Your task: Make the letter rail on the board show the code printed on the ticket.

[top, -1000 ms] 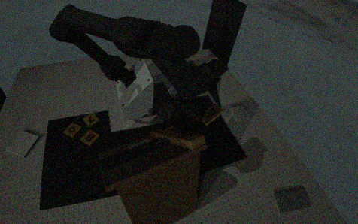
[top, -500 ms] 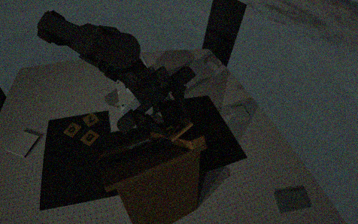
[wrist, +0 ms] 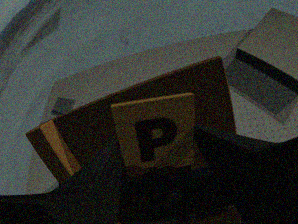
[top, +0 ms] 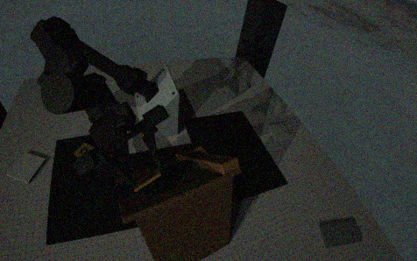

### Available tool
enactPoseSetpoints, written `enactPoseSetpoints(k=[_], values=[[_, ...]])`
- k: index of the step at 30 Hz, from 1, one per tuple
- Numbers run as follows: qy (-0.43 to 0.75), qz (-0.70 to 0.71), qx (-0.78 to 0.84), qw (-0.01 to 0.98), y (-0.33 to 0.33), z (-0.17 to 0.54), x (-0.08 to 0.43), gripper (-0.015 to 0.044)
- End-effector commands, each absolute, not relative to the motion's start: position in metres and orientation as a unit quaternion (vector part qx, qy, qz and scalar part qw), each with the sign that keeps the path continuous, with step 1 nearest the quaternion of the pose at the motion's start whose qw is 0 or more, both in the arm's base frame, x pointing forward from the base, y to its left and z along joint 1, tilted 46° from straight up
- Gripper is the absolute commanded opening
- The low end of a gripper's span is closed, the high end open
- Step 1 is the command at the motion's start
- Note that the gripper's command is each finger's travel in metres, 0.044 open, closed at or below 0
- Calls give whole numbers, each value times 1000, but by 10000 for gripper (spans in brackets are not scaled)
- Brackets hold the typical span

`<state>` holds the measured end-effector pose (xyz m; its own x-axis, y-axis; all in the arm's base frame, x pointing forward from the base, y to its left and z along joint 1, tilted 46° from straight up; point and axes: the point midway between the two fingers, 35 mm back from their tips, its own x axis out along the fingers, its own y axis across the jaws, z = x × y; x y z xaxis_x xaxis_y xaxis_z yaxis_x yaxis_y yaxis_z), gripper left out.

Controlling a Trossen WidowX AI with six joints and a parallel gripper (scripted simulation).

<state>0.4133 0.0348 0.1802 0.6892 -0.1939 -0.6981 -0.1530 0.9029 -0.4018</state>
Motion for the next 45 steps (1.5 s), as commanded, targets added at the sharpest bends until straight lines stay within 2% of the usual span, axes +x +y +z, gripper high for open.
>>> enactPoseSetpoints(k=[1, 25, 38, 45], values=[[390, -15, -242, 888, 14, 187, 408, 0], [372, -92, -382, 841, -123, 254, 345, 0], [371, -94, -384, 840, -145, 228, 379, 0], [371, -94, -384, 840, -146, 228, 379, 0]])
